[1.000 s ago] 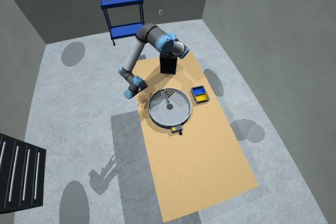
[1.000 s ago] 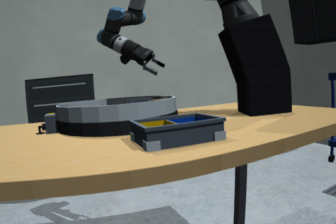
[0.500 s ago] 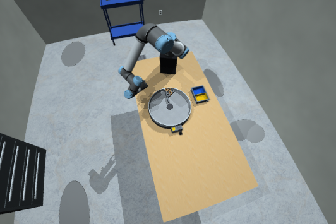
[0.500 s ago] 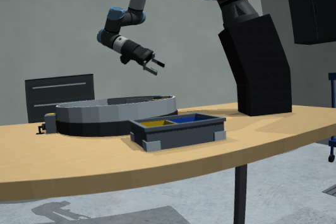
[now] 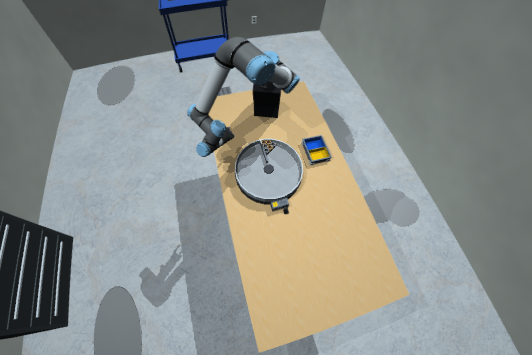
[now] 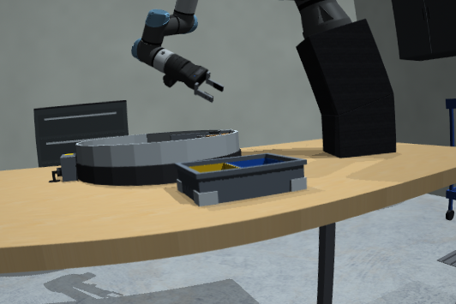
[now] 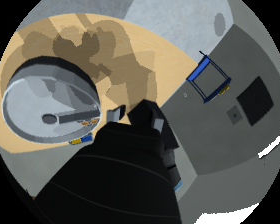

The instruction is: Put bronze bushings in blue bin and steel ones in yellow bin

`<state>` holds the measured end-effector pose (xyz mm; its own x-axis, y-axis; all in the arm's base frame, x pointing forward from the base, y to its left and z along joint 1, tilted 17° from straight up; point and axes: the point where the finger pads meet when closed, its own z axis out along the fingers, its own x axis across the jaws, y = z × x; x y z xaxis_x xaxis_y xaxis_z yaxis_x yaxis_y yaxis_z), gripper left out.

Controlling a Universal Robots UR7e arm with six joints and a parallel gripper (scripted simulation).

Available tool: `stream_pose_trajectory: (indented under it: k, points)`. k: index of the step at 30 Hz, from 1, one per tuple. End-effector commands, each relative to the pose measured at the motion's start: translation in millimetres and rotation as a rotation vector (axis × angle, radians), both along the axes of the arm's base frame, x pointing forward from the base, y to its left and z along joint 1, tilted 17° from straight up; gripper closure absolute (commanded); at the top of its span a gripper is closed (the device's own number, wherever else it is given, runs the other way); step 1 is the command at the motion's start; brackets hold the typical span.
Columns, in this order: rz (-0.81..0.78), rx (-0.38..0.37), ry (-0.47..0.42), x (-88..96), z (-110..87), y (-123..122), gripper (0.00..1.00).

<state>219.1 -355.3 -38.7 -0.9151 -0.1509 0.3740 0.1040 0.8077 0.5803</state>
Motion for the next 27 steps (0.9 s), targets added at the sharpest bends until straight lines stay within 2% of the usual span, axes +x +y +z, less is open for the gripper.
stream_pose_trajectory:
  k: [1,14,19,23,27]
  points:
    - [0.0,-0.001,0.0,0.1,0.5,-0.3,0.0]
    - [0.0,-0.001,0.0,0.1,0.5,-0.3,0.0]
    - [0.0,-0.001,0.0,23.2,24.7,42.4,0.0]
    - [0.0,-0.001,0.0,24.8,26.4,45.3,0.0]
    - [0.0,-0.001,0.0,43.1,45.5,79.2,0.0]
